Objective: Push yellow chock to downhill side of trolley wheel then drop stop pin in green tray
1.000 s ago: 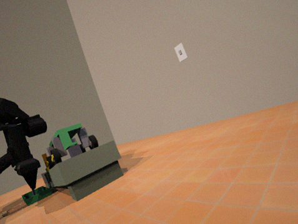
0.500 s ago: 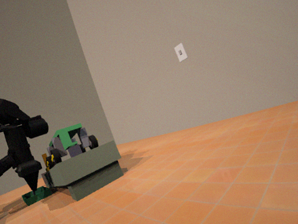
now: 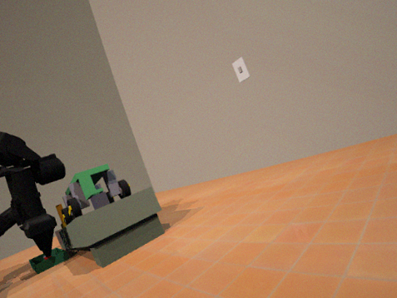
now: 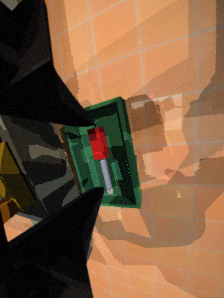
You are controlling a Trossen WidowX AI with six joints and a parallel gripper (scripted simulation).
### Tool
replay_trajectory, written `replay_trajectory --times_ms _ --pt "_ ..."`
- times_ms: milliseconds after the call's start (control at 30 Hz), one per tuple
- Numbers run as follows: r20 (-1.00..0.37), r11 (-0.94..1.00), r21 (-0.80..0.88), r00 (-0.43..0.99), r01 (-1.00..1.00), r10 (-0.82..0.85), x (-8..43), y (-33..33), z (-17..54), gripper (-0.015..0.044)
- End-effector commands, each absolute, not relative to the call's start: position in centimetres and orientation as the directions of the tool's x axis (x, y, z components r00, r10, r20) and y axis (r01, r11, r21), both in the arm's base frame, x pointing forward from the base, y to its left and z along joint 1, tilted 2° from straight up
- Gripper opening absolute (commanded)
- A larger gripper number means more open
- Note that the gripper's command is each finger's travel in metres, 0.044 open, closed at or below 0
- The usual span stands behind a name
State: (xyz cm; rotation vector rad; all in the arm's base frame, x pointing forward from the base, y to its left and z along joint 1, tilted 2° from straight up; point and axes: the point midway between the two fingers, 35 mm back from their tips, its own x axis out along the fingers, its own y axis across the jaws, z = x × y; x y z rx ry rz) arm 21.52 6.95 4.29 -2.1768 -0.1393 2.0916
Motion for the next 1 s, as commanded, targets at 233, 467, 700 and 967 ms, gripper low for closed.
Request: replay_trajectory --times_ms 233,467,700,967 --pt "-0.988 -0.988 -0.151 0.04 -0.015 0.15 21.5 7.0 5.5 0.034" --pt "-0.988 -0.989 -0.149 0.04 -0.014 0.149 21.1 6.9 7.7 0.044" --pt "-0.988 -0.989 -0.149 0.04 -0.014 0.149 21.1 6.9 9.6 0.044" --pt "-0.988 -0.989 -0.149 0.04 -0.014 0.149 21.1 6.9 12.1 0.044"
